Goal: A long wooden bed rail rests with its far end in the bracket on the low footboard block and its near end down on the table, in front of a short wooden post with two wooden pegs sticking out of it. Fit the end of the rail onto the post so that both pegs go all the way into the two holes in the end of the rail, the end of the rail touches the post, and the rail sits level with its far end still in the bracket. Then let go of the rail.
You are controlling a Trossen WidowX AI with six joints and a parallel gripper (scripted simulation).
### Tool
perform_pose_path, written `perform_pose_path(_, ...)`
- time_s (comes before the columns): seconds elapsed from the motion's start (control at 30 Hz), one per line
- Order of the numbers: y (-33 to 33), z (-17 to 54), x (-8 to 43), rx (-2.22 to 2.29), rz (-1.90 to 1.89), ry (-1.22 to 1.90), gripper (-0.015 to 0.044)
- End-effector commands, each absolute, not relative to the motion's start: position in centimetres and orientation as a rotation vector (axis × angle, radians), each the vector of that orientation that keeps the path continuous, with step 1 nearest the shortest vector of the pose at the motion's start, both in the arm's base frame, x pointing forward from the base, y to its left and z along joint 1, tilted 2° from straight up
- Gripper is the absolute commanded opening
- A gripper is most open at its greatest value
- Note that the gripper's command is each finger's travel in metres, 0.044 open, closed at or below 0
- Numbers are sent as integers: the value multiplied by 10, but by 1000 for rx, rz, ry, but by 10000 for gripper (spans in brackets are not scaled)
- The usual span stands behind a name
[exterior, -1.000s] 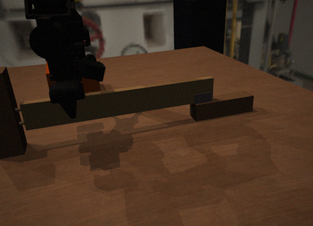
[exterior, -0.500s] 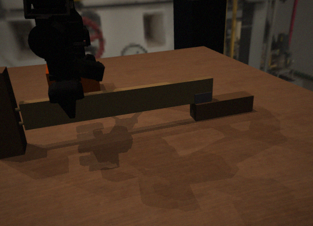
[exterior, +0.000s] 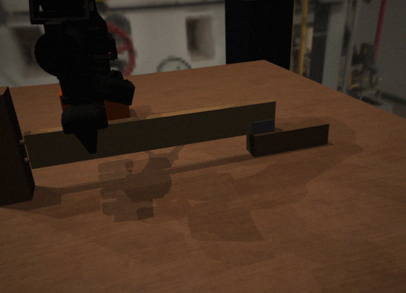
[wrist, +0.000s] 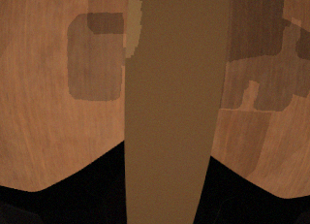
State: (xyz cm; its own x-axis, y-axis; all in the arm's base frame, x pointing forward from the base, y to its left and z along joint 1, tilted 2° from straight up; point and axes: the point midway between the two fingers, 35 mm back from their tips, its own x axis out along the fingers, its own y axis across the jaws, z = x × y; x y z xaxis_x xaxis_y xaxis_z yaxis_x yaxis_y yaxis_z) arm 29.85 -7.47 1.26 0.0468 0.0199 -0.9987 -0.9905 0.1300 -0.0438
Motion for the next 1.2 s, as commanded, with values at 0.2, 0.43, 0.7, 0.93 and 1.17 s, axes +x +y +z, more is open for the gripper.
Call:
perform_pose_path(0.2, -80, 15, 298, -1127, 1081, 1223, 0)
perform_pose_path(0.43, -81, 14, 298, -1127, 1081, 1224, 0)
perform_pose_path(0.7, -83, 13, 298, -1127, 1081, 1224, 0)
perform_pose_path(0.93, -84, 13, 298, -1127, 1081, 1224, 0)
perform_pose_path(1.17, -82, 12, 297, -1120, 1087, 1220, 26)
